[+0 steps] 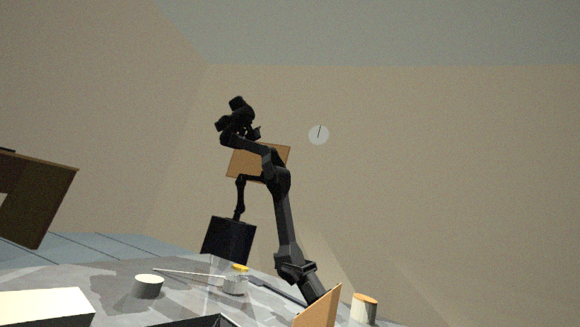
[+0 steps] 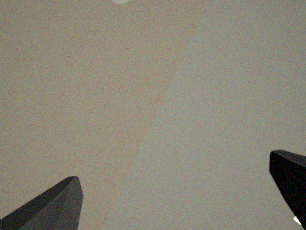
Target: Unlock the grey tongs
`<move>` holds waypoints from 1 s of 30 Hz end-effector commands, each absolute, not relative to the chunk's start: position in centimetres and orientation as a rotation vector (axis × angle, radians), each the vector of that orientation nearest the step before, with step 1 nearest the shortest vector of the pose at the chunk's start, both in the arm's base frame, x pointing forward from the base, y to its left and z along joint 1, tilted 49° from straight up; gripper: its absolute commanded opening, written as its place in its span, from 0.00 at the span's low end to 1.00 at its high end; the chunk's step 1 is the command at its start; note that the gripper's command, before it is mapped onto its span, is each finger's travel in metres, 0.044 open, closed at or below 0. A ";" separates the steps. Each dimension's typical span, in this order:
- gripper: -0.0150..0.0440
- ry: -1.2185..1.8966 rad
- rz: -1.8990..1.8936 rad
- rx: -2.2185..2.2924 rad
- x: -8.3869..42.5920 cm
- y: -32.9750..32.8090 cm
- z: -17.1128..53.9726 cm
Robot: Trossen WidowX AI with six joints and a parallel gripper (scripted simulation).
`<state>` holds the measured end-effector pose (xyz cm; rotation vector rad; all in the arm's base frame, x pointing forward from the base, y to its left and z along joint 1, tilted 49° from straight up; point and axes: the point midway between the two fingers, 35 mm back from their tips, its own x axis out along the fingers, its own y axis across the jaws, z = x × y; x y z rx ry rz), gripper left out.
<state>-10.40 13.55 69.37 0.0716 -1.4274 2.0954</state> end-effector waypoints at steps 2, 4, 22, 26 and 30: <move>1.00 -1.445 2.090 0.076 -10.5 13.2 69.5; 1.00 -1.476 2.079 0.085 -10.8 12.6 69.6; 1.00 -2.156 1.557 0.396 -12.9 -3.7 72.0; 1.00 -2.185 1.500 0.487 -12.2 -5.6 72.2; 1.00 -2.263 1.373 0.570 -11.4 -8.5 72.1</move>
